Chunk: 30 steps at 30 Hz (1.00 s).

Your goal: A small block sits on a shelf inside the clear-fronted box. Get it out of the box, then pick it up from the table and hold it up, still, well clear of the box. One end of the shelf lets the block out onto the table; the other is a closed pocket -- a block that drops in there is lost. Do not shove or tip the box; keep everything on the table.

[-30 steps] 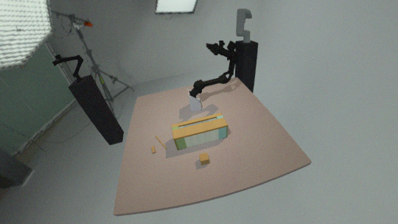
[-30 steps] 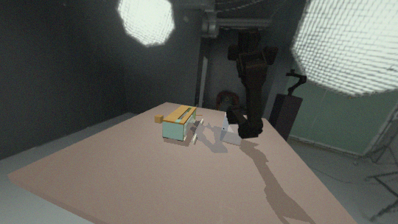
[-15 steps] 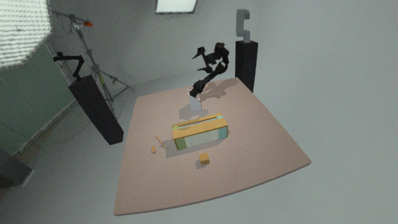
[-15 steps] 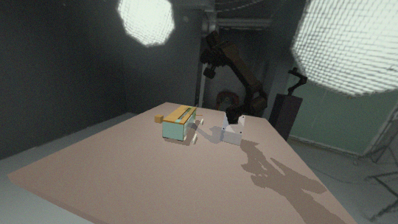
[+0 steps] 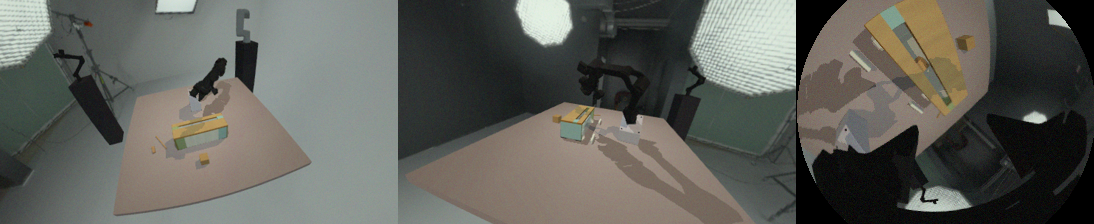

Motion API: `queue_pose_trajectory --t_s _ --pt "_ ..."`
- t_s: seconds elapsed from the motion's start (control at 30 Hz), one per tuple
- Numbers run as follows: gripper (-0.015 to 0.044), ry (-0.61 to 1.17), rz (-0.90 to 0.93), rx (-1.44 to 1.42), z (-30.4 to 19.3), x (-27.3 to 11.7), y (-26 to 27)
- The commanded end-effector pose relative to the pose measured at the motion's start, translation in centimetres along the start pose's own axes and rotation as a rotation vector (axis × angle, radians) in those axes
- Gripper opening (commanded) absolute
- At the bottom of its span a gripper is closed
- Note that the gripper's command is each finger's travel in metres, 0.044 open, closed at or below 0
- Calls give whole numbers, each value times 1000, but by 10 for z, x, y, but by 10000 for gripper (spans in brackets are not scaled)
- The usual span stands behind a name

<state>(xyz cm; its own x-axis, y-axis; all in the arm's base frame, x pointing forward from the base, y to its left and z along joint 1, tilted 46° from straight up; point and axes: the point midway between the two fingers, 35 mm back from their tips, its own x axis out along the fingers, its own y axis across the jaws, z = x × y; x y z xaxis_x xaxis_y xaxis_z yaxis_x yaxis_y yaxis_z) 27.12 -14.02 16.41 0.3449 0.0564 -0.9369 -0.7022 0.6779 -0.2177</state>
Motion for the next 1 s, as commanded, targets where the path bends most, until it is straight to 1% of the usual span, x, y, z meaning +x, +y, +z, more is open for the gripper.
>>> queue_pose_trajectory --t_s 0.0,0.1,0.17,0.53,0.97 --pt "400 -132 192 -308 38 49 31" --pt "400 -233 291 -487 60 72 55" --pt "400 -257 311 -525 64 77 61" --pt "400 -257 311 -525 65 79 61" --pt "400 -256 311 -526 74 95 68"
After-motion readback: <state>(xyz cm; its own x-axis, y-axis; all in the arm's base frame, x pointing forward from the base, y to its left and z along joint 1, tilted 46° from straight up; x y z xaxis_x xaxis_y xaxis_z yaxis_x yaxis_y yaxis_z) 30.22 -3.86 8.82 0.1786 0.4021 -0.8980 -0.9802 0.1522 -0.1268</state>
